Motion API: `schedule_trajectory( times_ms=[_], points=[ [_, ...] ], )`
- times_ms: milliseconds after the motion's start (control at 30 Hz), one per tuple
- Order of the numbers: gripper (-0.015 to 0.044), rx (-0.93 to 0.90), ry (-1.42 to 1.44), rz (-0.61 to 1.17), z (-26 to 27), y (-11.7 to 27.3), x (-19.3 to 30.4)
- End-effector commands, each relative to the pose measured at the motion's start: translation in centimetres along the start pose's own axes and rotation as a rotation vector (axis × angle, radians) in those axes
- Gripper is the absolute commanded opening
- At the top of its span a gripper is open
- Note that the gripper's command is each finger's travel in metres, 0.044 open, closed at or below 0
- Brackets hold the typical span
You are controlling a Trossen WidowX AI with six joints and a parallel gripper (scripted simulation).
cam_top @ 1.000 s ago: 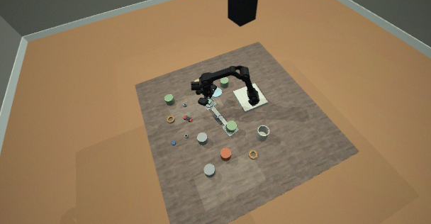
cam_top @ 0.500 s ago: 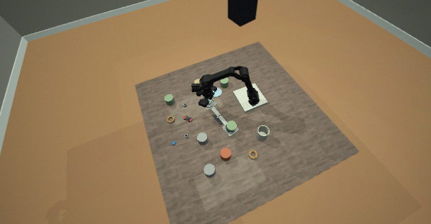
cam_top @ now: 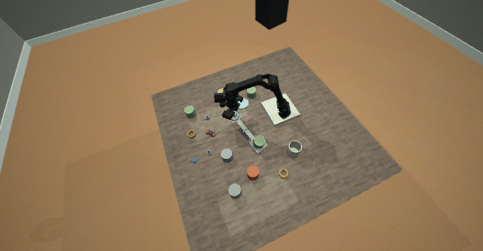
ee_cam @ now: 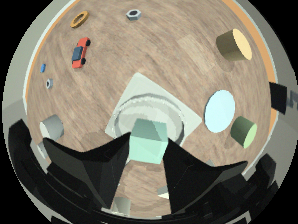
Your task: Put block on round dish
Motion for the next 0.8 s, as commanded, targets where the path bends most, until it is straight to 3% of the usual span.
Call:
schedule_trajectory(
  times_ms=[0, 467, 767],
  points=[
    [0.0000, -0.003, -0.001, -0.004, 0.2, 1.8, -0.3],
    [0.0000, -0.002, -0.001, -0.004, 0.0, 8.0, 0.0],
    [0.0000, -0.001, -0.001, -0.005, -1.7, 7.3, -0.8]
  ],
)
Point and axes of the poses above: the point midway between the two fingers, 35 mm back from their tips, its own y axis back along the fingers, its own z axis across the jaws, x = y × z, the point moved 1 cm from there along y, back along the fingers, and after that the axes turned 1 degree about y, right-handed, at the moved point
